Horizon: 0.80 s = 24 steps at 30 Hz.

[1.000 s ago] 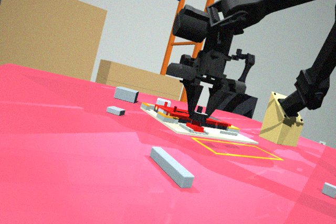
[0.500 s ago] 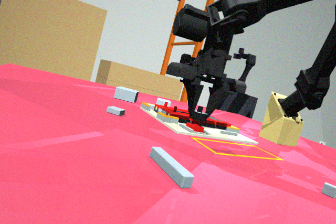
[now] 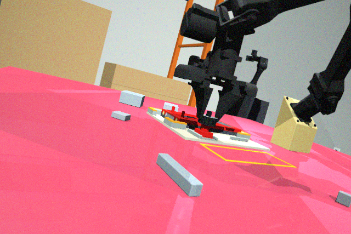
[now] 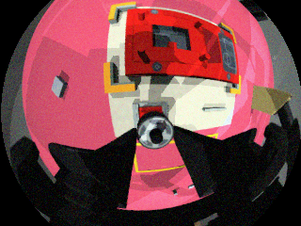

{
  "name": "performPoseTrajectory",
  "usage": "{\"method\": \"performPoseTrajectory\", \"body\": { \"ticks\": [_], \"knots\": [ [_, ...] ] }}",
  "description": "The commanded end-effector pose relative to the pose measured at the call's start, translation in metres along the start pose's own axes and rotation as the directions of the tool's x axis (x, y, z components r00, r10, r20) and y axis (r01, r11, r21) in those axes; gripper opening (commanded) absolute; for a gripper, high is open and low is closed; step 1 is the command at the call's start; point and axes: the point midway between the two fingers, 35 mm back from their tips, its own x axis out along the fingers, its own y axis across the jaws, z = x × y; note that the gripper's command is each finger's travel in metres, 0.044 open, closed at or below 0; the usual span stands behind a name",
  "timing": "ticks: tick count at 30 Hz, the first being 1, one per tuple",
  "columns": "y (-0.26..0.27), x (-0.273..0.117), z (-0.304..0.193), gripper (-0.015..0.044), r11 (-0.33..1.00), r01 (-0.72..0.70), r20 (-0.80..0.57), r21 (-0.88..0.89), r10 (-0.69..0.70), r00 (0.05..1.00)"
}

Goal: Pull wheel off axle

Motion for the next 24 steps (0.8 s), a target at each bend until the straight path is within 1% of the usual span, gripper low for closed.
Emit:
{"method": "performPoseTrajectory", "body": {
  "ticks": [1, 24],
  "knots": [
    [0.0001, -0.0052, 0.0014, 0.0000, 1.000, -0.005, 0.001, 0.004, 0.005, 1.000],
    [0.0001, -0.0128, 0.0015, 0.0000, 1.000, -0.008, 0.000, 0.006, 0.008, 1.000]
  ]
}}
